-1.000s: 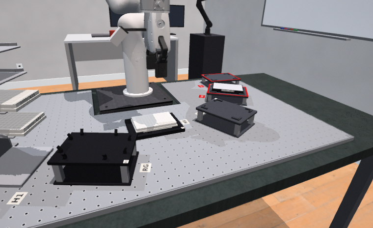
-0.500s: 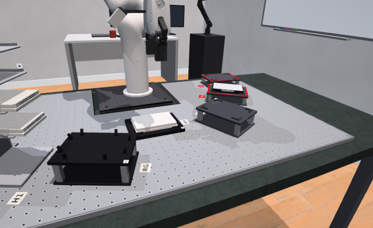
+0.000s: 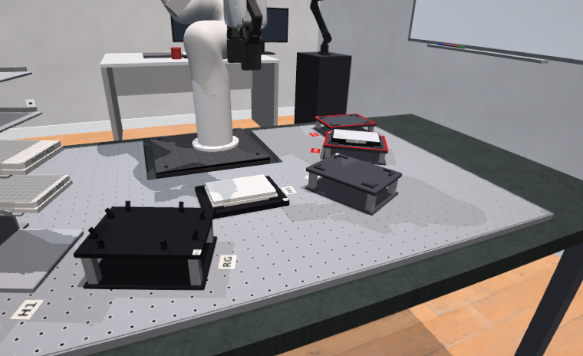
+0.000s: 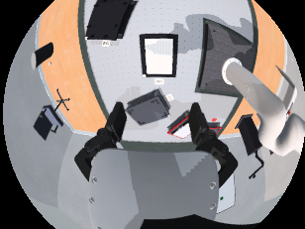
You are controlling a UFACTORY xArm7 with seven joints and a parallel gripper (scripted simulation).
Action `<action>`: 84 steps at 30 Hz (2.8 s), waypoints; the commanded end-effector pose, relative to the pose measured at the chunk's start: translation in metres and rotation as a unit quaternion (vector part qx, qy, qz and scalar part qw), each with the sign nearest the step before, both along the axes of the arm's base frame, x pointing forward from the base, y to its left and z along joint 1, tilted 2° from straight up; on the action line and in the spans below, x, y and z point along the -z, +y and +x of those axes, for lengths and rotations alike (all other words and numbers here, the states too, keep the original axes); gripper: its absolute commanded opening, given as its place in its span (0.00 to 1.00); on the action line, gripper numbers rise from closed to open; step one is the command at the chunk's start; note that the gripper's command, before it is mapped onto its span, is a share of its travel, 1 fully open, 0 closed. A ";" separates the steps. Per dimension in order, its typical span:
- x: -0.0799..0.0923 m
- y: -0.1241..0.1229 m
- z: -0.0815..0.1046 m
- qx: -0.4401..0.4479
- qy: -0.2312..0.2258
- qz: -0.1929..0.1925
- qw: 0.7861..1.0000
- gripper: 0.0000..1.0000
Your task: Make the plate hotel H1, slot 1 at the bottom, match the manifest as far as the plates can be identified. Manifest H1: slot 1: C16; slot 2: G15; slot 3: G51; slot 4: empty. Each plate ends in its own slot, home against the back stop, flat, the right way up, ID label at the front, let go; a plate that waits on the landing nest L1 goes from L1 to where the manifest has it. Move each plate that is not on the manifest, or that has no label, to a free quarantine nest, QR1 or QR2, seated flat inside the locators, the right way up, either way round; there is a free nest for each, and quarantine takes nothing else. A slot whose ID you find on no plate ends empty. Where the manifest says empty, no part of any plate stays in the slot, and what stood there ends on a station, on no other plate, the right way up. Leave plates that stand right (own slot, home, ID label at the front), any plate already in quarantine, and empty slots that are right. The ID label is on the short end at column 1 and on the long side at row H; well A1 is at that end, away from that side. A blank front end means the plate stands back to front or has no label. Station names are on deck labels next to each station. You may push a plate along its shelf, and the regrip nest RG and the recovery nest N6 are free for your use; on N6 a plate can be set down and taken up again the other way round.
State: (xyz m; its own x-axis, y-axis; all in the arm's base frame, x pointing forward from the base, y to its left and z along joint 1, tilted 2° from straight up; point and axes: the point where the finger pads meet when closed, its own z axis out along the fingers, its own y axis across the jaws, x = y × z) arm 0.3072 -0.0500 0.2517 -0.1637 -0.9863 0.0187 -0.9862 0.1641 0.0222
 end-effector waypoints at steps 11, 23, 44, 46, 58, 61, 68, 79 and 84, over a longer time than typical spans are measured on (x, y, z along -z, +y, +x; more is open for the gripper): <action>-0.003 -0.026 0.038 0.149 -0.004 -0.004 0.989 1.00; -0.002 -0.057 0.083 0.180 -0.004 -0.004 0.984 1.00; -0.001 -0.112 0.161 0.180 -0.004 -0.005 0.984 1.00; -0.001 -0.112 0.161 0.180 -0.004 -0.005 0.984 1.00; -0.001 -0.117 0.168 0.180 -0.004 -0.005 0.984 1.00; -0.001 -0.117 0.168 0.180 -0.004 -0.005 0.984 1.00; 0.007 -0.117 0.168 0.180 -0.004 -0.005 0.984 1.00; 0.024 -0.117 0.168 0.180 -0.004 -0.005 0.984 1.00; 0.031 -0.117 0.168 0.180 -0.004 -0.005 0.984 1.00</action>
